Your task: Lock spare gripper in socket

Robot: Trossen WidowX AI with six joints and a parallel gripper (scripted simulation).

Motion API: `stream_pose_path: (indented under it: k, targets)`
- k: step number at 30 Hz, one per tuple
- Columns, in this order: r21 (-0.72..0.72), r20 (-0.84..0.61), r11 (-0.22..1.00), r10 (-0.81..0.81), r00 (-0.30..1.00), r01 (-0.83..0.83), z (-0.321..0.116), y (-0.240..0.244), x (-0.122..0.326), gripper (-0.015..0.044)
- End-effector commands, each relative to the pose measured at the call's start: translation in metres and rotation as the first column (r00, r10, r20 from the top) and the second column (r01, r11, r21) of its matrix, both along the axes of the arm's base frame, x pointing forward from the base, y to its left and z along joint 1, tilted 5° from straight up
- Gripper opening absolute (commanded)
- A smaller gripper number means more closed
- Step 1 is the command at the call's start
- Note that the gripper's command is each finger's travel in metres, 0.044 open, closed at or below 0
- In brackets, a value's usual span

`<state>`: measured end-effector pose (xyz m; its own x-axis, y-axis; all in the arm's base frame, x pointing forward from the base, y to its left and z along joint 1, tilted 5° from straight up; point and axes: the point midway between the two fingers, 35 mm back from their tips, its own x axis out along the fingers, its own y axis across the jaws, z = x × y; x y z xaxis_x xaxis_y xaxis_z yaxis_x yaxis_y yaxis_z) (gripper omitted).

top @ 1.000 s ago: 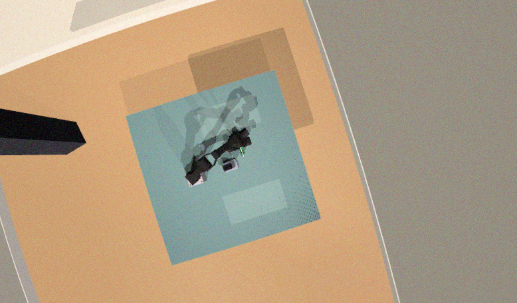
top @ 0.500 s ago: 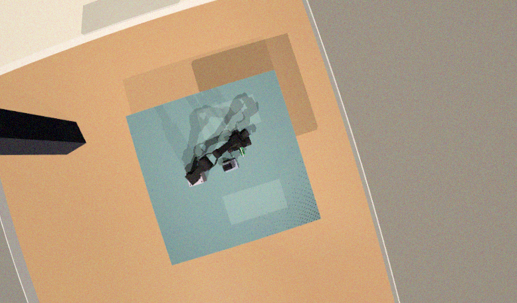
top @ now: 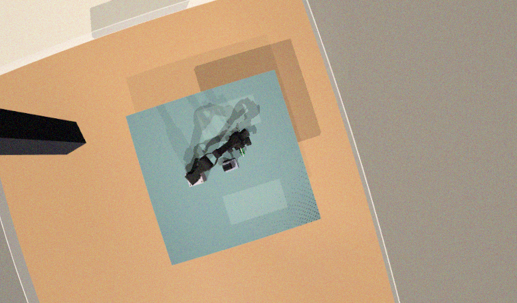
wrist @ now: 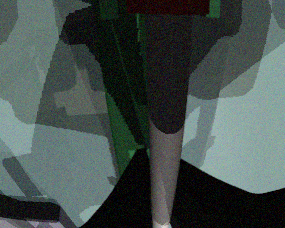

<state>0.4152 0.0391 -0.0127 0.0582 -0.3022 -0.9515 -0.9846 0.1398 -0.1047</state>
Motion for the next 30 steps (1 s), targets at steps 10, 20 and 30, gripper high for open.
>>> stream_pose_path:
  k: [10,20,30]
  targets:
    - [-0.003,-0.001,1.000,0.004,1.000,-0.004,0.027,0.001,-0.001,0.0000]
    - [-0.003,-0.001,1.000,0.004,1.000,-0.004,0.068,0.003,-0.007,0.0000]
    - [0.000,0.000,1.000,0.008,1.000,-0.008,0.063,0.003,-0.005,0.0000]
